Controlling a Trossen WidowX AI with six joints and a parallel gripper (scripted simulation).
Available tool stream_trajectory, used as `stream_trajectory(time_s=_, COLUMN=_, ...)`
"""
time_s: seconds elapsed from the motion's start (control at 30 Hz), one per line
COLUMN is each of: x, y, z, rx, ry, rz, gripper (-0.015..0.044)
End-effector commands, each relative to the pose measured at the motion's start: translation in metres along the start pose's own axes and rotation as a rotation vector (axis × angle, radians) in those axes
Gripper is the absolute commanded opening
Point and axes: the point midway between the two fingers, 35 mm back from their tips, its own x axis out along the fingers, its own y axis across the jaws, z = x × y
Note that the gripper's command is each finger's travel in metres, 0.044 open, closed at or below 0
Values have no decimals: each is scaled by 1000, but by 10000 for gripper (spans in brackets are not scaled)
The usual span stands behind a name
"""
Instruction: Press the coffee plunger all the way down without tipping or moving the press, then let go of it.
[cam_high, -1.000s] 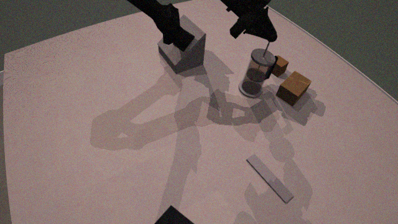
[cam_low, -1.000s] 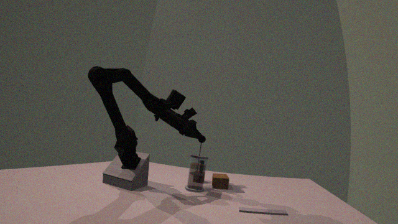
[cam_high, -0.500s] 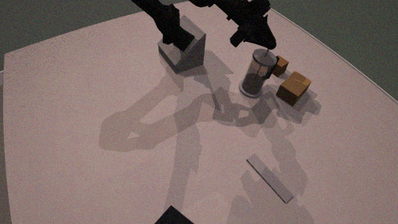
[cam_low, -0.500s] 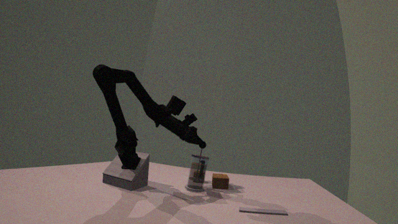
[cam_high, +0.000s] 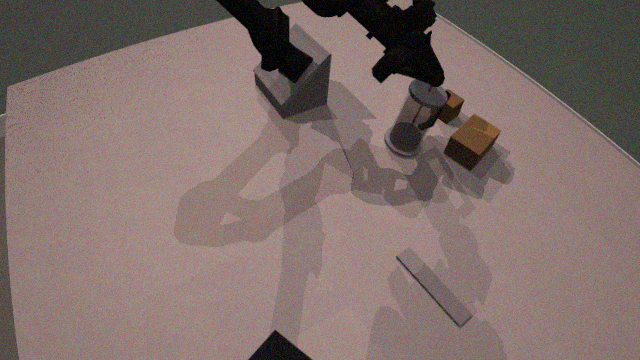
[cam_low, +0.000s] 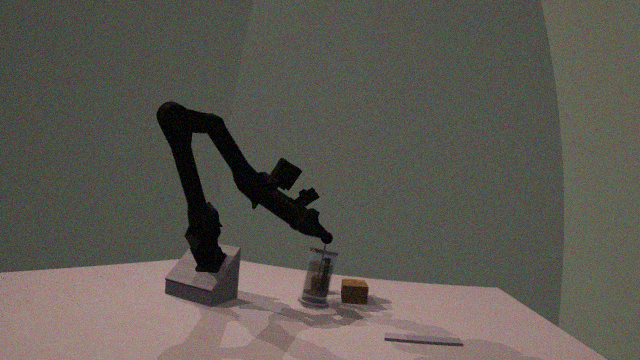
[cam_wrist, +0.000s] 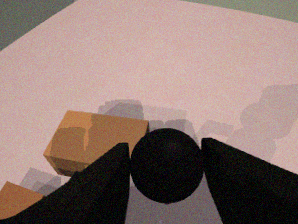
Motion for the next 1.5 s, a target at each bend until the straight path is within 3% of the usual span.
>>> stream_trajectory(time_s=0.0, x=3, y=0, z=-5, rx=-15, ry=19, rz=-3, gripper=128)
stream_trajectory(time_s=0.8, x=2, y=1, z=0, rx=-6, ry=4, rz=0, gripper=128)
stream_trajectory(time_s=1.2, x=2, y=1, z=0, rx=-6, ry=4, rz=0, gripper=440)
stream_trajectory(time_s=1.47, x=-14, y=3, z=21, rx=-7, ry=13, rz=1, gripper=440)
